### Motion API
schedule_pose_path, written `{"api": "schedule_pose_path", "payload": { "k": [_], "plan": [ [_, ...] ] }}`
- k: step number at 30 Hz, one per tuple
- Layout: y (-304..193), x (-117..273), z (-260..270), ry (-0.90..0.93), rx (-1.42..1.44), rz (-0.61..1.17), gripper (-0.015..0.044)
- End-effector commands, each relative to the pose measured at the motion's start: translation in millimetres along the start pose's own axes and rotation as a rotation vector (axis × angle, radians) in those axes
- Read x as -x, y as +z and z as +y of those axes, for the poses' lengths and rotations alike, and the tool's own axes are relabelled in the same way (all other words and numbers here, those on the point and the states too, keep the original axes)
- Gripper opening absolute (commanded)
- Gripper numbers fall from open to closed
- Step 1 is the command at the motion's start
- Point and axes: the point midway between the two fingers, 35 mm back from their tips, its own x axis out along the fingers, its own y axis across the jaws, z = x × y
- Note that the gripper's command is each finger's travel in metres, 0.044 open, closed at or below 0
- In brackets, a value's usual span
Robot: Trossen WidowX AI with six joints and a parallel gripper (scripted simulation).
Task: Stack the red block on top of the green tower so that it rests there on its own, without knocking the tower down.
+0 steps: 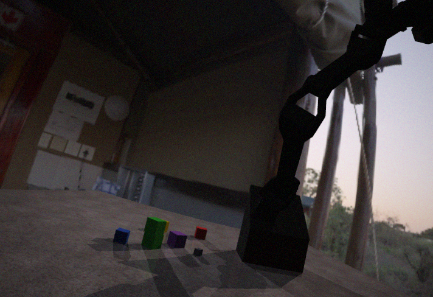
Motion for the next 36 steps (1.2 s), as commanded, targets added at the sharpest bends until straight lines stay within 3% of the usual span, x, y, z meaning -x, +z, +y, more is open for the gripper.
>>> {"api": "schedule_pose_path", "payload": {
  "k": [1, 9, 15, 25, 30, 36],
  "plan": [
    [-1.6, 0.0, -1.1, -0.002, 0.003, 0.004, 0.0426],
    [-102.1, 19.0, -61.8, -0.117, 0.163, 0.303, 0.0440],
    [-194.5, 65.8, -106.2, -0.163, 0.302, 0.608, 0.0440],
    [-331.9, 214.8, -155.1, -0.068, 0.566, 1.201, 0.0440],
    [-366.3, 284.7, -163.8, 0.029, 0.652, 1.422, 0.0440],
    [-400.1, 404.5, -170.6, 0.227, 0.735, 1.762, 0.0440]
  ]
}}
